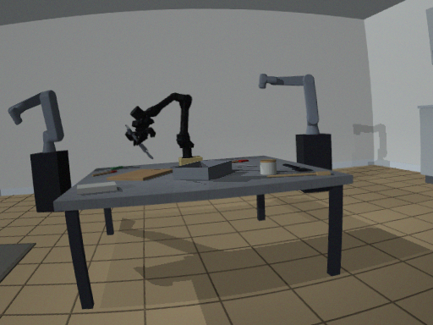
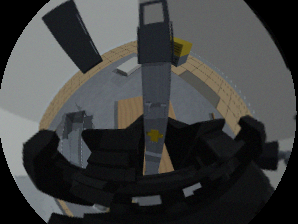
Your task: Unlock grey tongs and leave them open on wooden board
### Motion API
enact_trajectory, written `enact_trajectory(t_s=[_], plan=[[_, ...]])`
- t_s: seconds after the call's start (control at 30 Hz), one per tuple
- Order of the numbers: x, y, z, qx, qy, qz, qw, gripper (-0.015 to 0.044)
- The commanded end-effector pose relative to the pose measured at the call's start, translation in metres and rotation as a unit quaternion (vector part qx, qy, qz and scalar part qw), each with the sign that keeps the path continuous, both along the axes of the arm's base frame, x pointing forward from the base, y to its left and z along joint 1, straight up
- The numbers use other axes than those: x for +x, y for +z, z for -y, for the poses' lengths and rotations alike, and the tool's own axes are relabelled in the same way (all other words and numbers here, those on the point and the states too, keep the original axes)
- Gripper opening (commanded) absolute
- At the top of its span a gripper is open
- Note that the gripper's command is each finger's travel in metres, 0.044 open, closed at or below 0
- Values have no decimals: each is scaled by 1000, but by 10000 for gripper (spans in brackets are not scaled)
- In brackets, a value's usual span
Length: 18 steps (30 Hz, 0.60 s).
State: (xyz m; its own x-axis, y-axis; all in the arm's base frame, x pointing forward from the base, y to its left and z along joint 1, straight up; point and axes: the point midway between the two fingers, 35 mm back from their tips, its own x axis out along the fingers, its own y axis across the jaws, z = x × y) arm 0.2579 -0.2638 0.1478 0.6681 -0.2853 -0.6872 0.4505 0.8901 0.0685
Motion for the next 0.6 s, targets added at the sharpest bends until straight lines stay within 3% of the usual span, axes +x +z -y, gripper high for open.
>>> enact_trajectory(t_s=[0.0, 0.57], plan=[[4, -3, 2, 11, 1, -29, 1000, -150], [10, -22, 0, 71, 10, -170, 983, -150]])
